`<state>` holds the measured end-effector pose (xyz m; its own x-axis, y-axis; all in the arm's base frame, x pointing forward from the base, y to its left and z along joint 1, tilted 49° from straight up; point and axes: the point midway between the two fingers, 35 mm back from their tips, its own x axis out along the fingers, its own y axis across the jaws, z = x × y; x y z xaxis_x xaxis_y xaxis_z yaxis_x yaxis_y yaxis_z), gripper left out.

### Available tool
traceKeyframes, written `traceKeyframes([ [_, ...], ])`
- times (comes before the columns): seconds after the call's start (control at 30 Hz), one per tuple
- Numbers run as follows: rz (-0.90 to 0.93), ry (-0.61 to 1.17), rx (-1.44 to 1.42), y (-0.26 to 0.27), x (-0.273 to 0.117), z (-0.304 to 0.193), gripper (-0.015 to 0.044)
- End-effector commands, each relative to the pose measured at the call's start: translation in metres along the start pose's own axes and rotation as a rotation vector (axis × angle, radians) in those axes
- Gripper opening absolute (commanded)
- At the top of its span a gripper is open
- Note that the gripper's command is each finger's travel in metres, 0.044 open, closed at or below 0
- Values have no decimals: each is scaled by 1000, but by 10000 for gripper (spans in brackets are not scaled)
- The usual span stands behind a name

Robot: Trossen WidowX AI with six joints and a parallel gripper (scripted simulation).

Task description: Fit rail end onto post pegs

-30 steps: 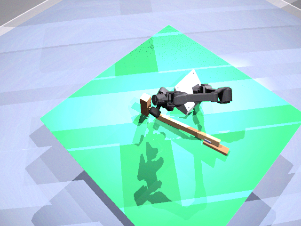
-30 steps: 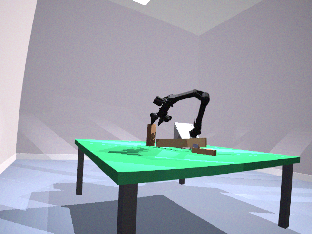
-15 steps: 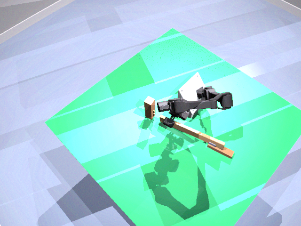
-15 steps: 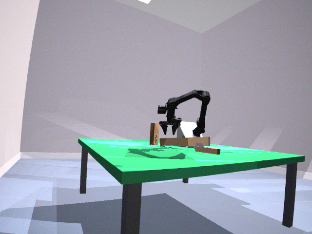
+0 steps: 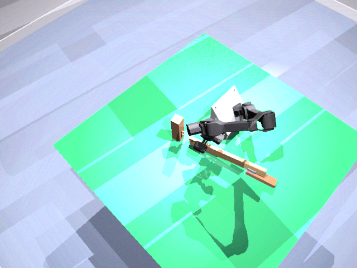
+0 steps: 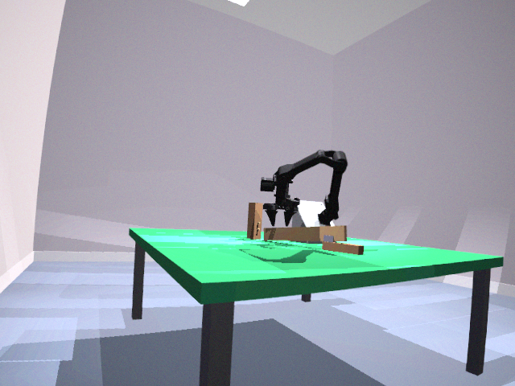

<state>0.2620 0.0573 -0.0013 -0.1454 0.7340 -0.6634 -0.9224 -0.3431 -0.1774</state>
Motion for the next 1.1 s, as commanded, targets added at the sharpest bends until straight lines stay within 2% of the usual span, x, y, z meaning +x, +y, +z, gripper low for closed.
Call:
traceKeyframes([
  [0.0,0,-6,5,0,8,1,440],
  [1.03,0,-12,4,2,55,3,440],
  [1.07,0,-12,4,2,55,3,414],
])
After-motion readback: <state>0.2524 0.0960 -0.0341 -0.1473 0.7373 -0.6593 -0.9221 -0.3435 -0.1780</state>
